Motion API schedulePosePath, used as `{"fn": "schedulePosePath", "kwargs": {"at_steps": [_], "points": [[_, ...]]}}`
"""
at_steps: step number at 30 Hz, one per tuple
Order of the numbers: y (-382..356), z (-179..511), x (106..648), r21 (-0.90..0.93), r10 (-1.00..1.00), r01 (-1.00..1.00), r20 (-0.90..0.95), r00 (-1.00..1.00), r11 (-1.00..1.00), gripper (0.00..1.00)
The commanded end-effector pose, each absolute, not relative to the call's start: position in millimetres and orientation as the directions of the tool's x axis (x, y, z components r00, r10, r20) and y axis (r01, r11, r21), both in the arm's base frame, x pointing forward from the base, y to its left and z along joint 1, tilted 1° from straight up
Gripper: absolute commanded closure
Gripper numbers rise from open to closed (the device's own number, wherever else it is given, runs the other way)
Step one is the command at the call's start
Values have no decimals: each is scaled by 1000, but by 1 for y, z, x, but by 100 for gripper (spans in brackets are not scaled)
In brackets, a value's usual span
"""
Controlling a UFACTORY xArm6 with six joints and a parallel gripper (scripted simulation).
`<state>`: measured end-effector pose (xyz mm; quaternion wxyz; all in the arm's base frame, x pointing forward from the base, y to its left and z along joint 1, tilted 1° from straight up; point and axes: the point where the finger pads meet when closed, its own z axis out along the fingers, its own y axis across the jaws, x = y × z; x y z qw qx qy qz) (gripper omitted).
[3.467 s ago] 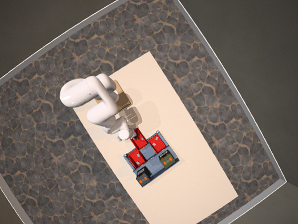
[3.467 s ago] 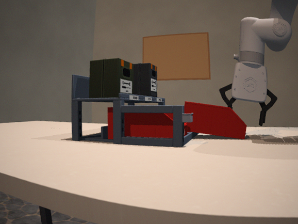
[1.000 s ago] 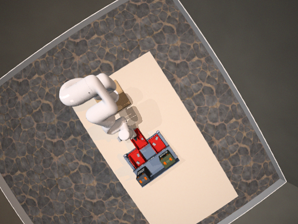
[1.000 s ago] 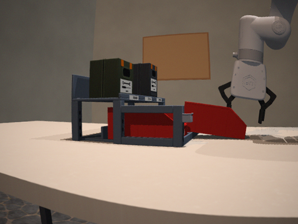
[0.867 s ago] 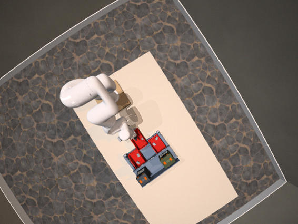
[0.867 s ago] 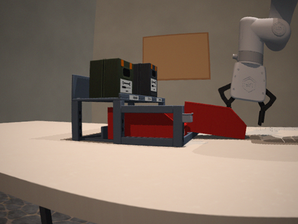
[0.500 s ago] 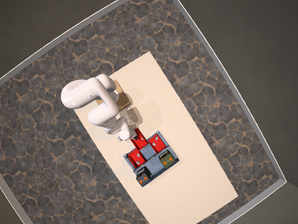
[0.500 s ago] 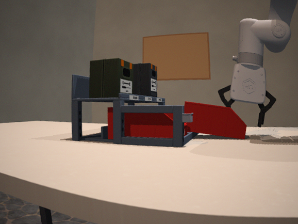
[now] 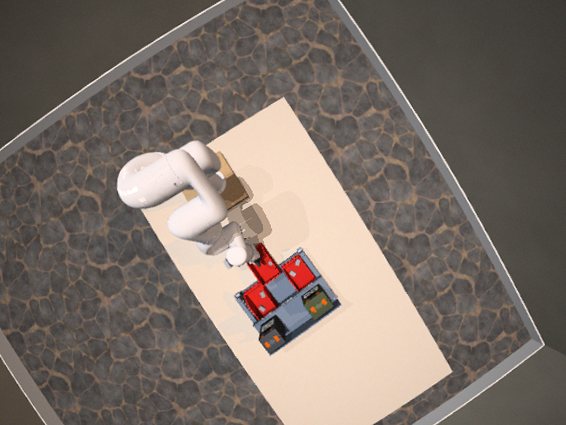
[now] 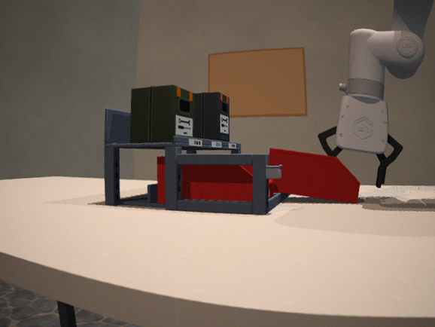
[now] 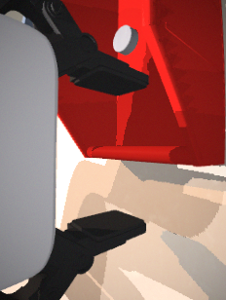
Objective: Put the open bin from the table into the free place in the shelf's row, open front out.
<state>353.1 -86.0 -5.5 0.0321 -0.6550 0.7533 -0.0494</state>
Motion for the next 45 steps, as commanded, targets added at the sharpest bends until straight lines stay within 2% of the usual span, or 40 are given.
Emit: {"fn": "schedulePosePath", "kwargs": {"at_steps": [1,19,20,45], "points": [[-86,-5,354,-120,-990,-983,17,-140,137,0],[-86,-4,354,-120,-990,-983,17,-140,137,0],[-86,-4,354,-120,-990,-983,17,-140,137,100],[-86,-4,354,-120,-990,-983,17,-140,137,100]]}}
